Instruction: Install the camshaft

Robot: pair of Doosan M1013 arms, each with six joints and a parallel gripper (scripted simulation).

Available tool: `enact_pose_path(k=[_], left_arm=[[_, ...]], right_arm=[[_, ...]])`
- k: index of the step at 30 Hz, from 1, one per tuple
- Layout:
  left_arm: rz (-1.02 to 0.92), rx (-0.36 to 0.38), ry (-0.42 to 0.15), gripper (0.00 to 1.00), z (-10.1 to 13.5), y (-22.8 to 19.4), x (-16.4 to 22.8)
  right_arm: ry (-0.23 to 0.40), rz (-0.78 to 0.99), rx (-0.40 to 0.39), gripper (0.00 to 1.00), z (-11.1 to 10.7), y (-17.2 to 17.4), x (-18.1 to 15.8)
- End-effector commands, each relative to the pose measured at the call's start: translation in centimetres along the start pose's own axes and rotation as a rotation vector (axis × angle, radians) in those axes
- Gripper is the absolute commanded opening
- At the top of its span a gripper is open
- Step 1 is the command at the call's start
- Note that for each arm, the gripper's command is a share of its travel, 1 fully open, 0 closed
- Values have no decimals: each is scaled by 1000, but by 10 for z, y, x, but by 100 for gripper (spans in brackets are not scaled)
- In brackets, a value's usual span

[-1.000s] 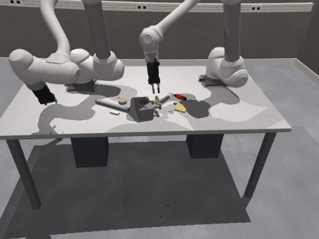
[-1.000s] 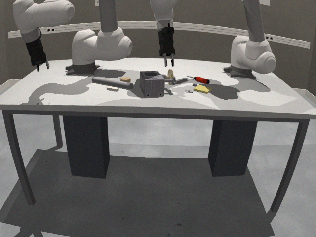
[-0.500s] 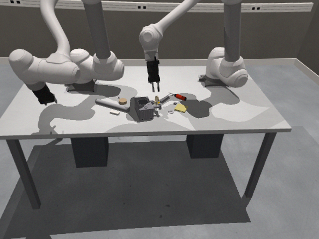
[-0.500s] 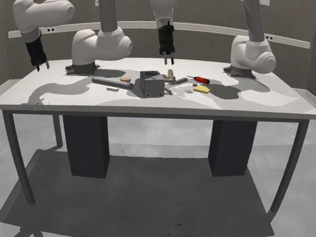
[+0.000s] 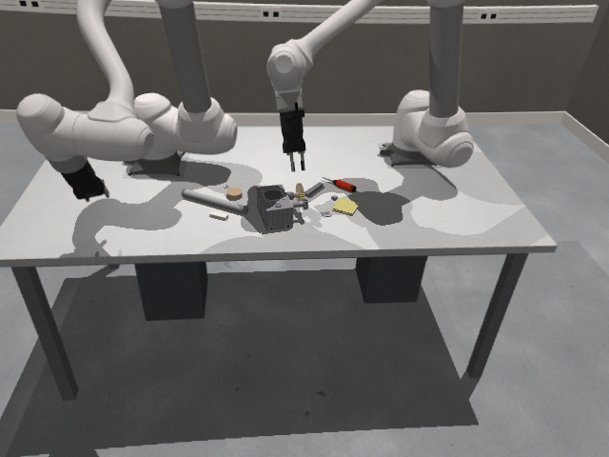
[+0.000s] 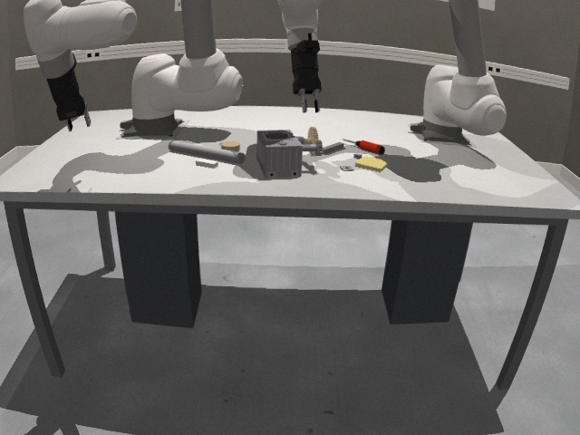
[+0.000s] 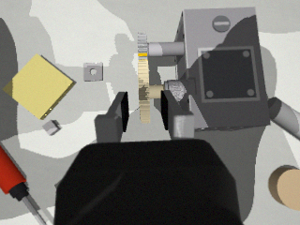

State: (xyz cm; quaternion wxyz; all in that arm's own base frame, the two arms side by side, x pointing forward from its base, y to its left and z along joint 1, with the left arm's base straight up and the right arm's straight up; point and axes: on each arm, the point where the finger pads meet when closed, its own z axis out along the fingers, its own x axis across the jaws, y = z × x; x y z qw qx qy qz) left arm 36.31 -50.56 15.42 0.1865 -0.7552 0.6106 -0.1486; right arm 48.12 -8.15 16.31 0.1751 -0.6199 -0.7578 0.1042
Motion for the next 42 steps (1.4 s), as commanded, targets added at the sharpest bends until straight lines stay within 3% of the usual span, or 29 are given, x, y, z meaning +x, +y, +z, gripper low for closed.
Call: enact_pose_path(k=[1,12,42], left_arm=[[0,1,1,64,-7,-4,1],[0,1,1,64,-33,-18,0],[0,1,1,64,-38,-20,0]], right_arm=[[0,0,-2,100,-1,0,0],[0,0,-2,100,-1,0,0],[0,0,-2,100,-1,0,0]])
